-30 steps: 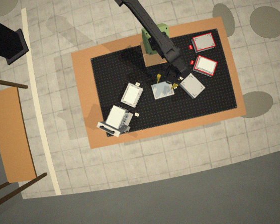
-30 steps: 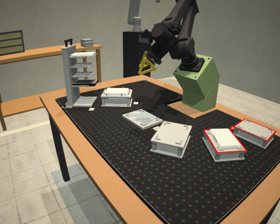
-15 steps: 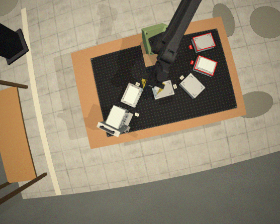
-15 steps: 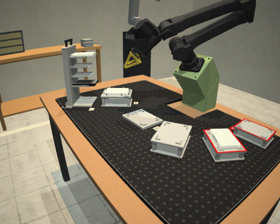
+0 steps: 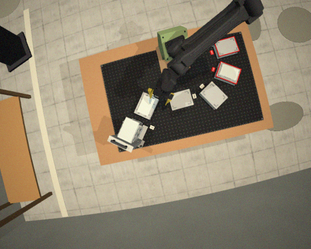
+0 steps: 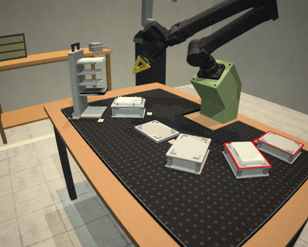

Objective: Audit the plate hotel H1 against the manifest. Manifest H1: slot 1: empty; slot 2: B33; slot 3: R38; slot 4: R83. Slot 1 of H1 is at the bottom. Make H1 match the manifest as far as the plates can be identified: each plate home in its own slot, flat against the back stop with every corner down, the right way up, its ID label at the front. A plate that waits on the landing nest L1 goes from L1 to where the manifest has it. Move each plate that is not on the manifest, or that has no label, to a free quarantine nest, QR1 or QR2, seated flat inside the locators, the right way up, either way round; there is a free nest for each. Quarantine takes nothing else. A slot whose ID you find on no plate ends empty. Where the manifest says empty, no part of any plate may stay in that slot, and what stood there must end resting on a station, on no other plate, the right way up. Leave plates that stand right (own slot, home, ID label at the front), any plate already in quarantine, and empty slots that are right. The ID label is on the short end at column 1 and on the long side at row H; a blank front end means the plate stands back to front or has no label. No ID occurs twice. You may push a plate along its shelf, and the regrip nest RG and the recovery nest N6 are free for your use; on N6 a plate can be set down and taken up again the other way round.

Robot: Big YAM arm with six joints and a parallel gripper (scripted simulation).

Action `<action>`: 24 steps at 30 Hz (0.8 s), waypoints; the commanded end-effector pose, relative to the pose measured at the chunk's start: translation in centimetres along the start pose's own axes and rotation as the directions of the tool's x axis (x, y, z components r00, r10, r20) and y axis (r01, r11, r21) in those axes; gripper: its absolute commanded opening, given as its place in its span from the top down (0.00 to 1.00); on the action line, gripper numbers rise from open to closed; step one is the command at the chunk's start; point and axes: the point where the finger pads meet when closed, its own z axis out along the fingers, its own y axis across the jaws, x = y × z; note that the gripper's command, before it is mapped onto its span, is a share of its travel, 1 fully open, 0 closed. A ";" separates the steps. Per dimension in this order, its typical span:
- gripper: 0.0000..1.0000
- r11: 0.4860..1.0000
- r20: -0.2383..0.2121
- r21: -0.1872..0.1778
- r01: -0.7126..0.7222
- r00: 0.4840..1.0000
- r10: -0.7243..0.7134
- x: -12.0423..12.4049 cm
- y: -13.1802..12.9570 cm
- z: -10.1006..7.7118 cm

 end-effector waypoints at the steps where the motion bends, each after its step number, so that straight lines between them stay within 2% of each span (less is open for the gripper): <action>1: 0.00 0.998 0.067 -0.002 0.061 0.996 -0.060 -3.7 0.6 -0.1; 24: 0.00 0.997 0.054 0.008 0.071 0.996 -0.071 -4.9 -7.0 1.6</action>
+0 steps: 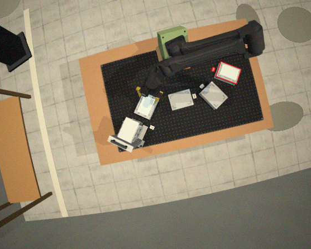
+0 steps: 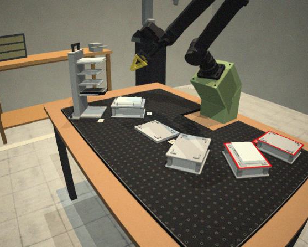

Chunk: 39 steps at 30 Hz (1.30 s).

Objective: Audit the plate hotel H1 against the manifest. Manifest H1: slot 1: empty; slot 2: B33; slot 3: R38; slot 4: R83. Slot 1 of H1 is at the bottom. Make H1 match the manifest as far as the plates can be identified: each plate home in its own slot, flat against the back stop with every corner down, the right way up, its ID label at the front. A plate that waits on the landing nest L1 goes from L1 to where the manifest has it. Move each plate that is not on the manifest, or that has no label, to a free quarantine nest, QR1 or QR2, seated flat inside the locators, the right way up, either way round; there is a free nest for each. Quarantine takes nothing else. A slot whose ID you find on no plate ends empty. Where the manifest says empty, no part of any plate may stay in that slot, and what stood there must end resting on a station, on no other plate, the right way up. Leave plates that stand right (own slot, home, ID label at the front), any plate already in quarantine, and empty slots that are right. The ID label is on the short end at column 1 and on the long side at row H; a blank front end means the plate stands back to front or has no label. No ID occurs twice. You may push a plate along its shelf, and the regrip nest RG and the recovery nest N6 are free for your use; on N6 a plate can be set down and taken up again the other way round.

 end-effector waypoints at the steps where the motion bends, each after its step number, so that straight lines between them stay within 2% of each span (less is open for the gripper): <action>1: 0.00 0.998 0.053 0.014 0.067 0.996 -0.067 -3.7 -1.2 0.4; 6: 0.00 0.998 0.051 0.016 0.067 0.996 -0.067 -3.8 -2.5 0.6; 7: 0.00 0.998 0.043 -0.001 0.070 0.997 -0.070 -3.3 -1.9 1.2; 8: 0.00 0.999 0.018 0.003 0.040 0.999 -0.040 -1.0 -2.0 1.2; 9: 0.00 1.000 0.015 0.004 0.019 1.000 -0.019 -0.4 -2.0 1.4; 11: 0.00 1.000 0.015 0.004 0.019 1.000 -0.019 -0.4 -2.0 1.4; 26: 0.00 1.000 0.014 0.003 0.012 1.000 -0.012 3.3 -2.1 4.9; 34: 0.00 1.000 0.013 0.003 0.010 1.000 -0.010 4.6 -2.1 6.1; 36: 0.00 1.000 0.013 0.002 0.010 1.000 -0.010 4.6 -2.0 6.1; 38: 0.00 1.000 0.039 0.009 0.023 0.999 -0.024 3.7 -2.2 5.8; 39: 0.00 1.000 0.039 0.008 0.023 0.999 -0.024 3.7 -2.1 5.8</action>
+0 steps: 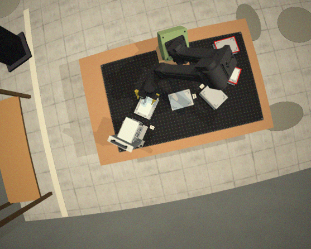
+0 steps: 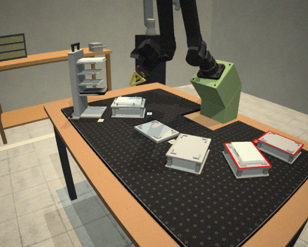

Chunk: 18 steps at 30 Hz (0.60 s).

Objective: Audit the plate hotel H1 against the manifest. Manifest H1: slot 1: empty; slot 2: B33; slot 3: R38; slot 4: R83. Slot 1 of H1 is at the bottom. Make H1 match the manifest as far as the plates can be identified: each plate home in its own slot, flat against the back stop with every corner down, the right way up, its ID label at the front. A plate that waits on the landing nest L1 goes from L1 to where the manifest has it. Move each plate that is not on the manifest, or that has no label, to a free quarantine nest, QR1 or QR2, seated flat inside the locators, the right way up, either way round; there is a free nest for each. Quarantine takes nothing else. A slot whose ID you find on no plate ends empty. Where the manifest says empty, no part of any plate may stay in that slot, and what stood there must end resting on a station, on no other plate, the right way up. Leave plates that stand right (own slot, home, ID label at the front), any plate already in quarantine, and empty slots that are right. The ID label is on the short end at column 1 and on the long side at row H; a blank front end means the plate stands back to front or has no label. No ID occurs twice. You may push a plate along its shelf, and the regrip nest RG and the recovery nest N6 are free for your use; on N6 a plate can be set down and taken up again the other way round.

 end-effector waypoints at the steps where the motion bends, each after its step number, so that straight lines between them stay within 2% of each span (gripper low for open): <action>1: 0.00 1.000 0.042 -0.004 0.012 0.999 -0.012 -1.2 0.3 -0.4; 2: 0.00 1.000 0.028 -0.002 0.013 1.000 -0.013 -1.0 0.1 0.0; 17: 0.00 1.000 0.028 -0.002 0.013 1.000 -0.013 -1.0 0.1 0.0; 18: 0.00 1.000 0.017 -0.009 0.000 1.000 0.001 0.0 0.4 0.2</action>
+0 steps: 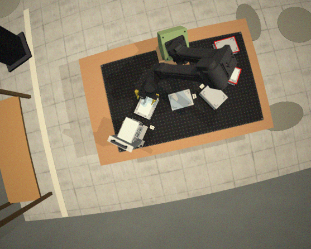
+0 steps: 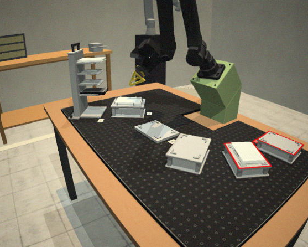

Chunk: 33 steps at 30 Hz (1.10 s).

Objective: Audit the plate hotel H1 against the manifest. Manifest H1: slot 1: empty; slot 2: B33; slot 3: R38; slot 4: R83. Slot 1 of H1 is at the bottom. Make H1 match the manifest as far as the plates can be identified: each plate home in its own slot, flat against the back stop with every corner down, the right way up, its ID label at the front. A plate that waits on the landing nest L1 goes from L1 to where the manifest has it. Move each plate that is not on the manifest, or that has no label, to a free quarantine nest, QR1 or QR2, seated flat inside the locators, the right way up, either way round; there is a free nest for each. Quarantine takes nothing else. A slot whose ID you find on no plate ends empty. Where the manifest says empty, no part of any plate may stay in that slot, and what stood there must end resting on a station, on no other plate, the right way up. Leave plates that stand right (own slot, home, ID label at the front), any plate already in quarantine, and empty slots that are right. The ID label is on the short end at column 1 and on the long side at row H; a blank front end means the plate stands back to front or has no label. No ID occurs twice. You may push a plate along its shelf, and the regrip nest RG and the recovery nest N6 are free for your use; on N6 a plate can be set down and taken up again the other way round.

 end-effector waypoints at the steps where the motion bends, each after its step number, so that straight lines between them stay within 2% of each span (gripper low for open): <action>1: 0.00 1.000 0.009 -0.011 -0.004 1.000 0.004 0.4 0.4 0.5; 13: 0.00 1.000 0.016 -0.014 -0.001 1.000 0.001 2.3 0.4 2.9; 19: 0.00 1.000 0.002 -0.009 -0.009 1.000 0.009 3.7 0.5 2.4; 33: 0.00 1.000 -0.003 -0.008 -0.013 1.000 0.013 5.5 0.6 2.0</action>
